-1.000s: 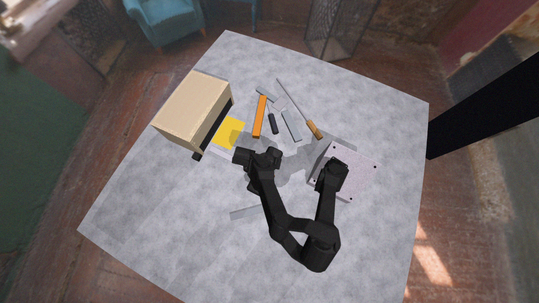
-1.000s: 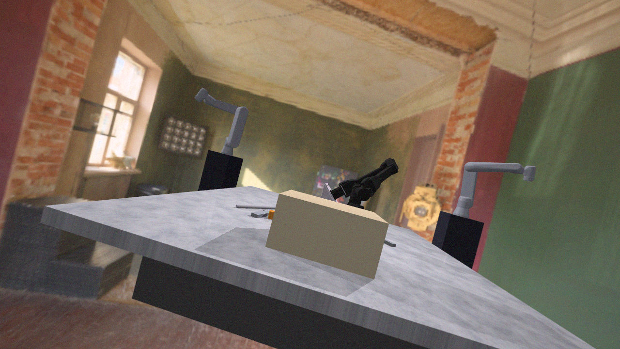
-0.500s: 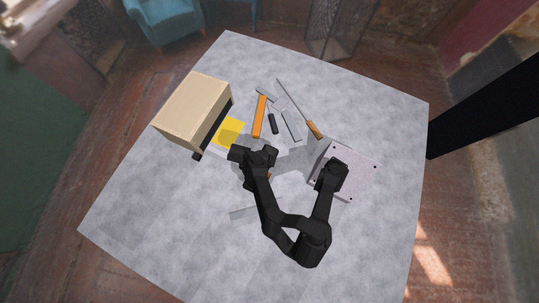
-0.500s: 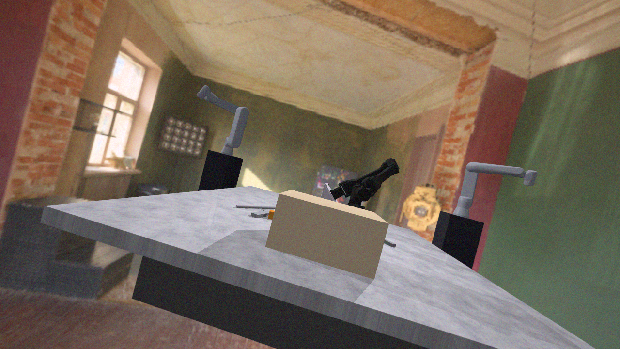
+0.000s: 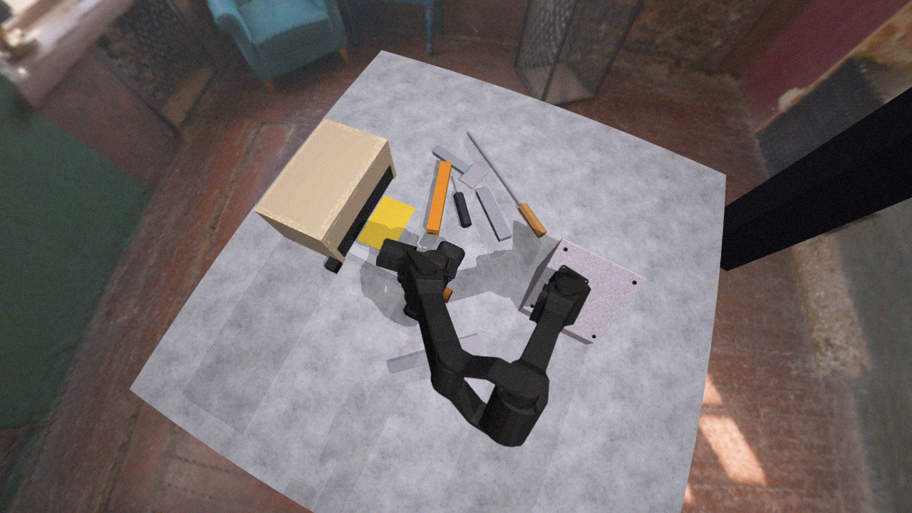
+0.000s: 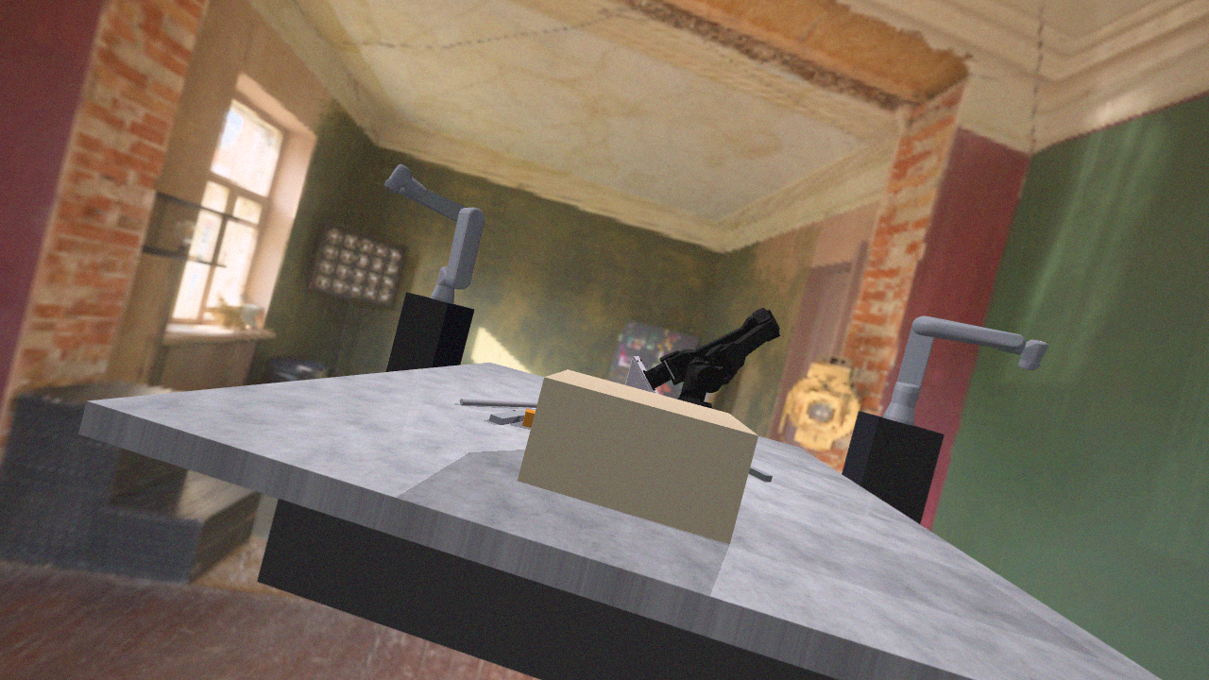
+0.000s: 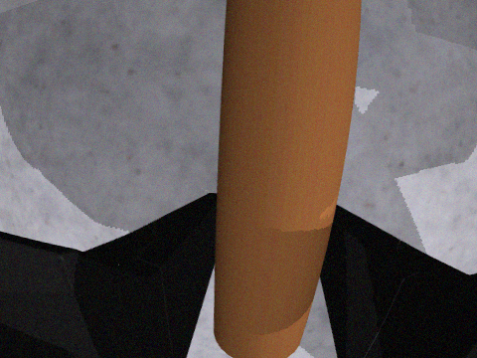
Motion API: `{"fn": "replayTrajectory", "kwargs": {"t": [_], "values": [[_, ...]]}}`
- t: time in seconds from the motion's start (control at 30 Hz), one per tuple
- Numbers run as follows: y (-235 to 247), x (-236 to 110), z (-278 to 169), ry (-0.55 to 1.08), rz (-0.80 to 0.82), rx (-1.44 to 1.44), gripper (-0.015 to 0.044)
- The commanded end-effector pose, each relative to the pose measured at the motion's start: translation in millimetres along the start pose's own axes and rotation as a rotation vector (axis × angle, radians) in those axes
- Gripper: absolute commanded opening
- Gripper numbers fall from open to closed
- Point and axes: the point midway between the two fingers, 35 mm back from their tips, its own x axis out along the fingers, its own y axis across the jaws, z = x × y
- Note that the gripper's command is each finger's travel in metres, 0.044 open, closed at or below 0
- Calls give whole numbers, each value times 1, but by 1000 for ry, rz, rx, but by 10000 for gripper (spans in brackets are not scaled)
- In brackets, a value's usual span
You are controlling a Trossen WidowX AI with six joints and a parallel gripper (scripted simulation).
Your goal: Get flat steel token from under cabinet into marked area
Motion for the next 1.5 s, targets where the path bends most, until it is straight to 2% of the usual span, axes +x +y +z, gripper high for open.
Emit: {"fn": "replayTrajectory", "kwargs": {"t": [0.0, 1.47], "values": [[0, 0, 6, 1, 5, -3, 0], [-1, -1, 55, 0, 5, -5, 0]]}}
